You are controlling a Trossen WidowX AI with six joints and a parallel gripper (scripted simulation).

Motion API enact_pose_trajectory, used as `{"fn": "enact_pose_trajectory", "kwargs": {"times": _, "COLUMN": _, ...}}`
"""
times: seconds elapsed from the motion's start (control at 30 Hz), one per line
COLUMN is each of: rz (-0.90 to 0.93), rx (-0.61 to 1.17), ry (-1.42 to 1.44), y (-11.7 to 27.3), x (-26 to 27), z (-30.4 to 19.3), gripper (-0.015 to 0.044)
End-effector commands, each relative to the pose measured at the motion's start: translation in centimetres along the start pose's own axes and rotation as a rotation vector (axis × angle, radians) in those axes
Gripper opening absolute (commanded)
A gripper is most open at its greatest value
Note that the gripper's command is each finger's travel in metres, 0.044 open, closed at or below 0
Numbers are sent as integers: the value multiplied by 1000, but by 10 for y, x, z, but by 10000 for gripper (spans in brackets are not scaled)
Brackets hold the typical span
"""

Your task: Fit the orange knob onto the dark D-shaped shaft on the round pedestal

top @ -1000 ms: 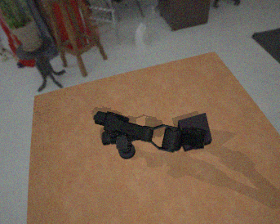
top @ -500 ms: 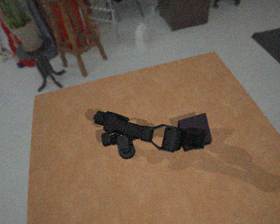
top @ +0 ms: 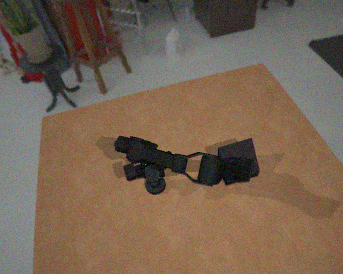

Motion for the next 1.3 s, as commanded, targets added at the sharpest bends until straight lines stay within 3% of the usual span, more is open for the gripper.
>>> {"fn": "enact_pose_trajectory", "kwargs": {"times": 0.0, "rz": 0, "rx": 2, "ry": 7, "y": 1, "x": 1, "z": 1, "gripper": 0}}
{"fn": "enact_pose_trajectory", "kwargs": {"times": 1.27, "rz": 0, "rx": 2, "ry": 7, "y": 4, "x": 1, "z": 2, "gripper": 0}}
Point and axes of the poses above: the point midway between the two fingers, 35 mm back from their tips, its own y axis back along the fingers, its own x axis across the jaws, z = x × y, the point moved 5 cm from there along y, back along the fingers, and after that the axes turned 14 degrees about y, right-handed, at the moved point
